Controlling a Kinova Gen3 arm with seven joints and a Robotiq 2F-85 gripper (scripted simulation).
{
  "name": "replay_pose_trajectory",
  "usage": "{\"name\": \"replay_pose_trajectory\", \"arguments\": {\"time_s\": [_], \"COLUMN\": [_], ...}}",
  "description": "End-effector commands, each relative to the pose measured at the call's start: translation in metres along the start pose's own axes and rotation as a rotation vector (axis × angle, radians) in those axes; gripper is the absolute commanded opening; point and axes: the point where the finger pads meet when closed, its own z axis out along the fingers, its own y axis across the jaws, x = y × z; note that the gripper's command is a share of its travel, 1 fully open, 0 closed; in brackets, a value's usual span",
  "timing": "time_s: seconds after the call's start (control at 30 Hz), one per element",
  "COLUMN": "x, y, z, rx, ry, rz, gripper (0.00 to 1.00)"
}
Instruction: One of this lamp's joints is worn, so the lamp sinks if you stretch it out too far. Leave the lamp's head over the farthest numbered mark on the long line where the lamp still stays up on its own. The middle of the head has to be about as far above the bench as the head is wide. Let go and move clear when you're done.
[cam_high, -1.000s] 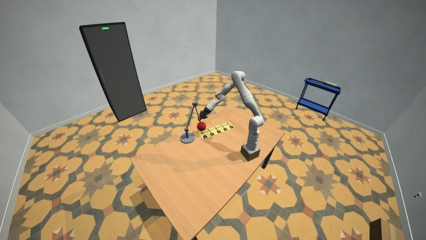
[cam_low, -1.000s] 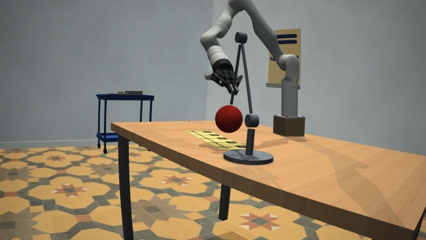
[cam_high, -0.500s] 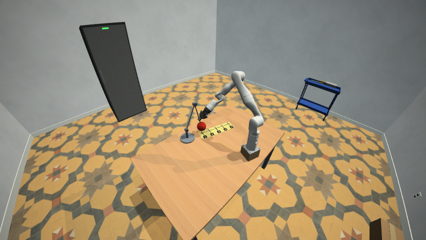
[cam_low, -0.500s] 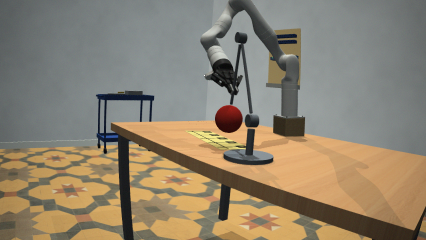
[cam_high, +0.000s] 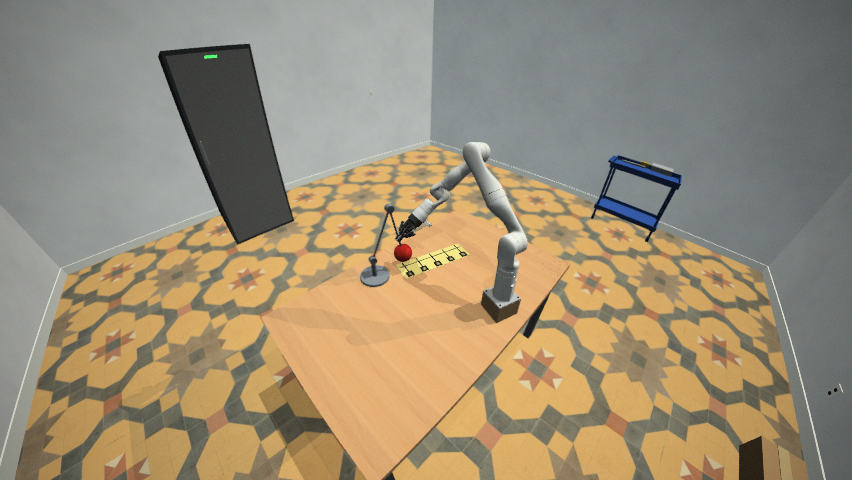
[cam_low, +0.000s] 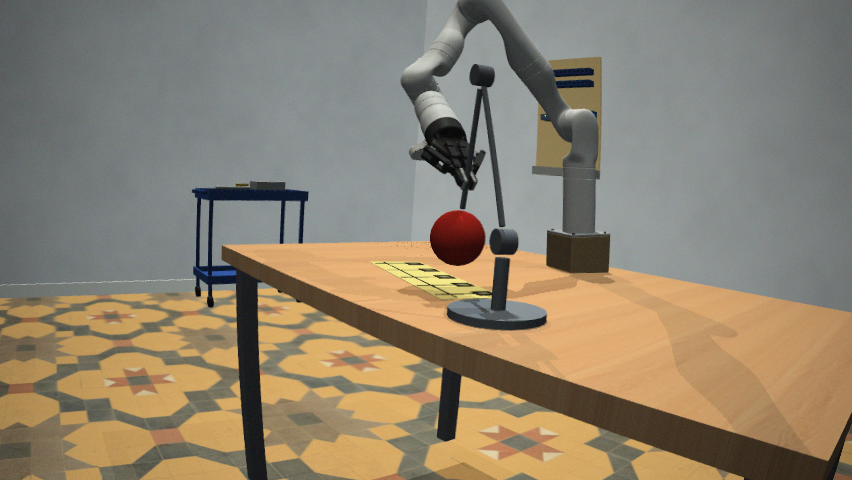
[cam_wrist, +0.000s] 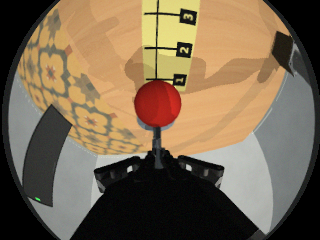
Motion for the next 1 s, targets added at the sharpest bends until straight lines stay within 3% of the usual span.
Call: {"name": "replay_pose_trajectory", "arguments": {"time_s": [0.0,0.97], "x": [0.0105,0.0198], "y": [-0.0046,-0.0082], "z": [-0.0024,-0.0048], "rx": [0.011,0.011], "ry": [0.022,0.022], "rz": [-0.001,-0.001], "gripper": [0.00,0.00]}}
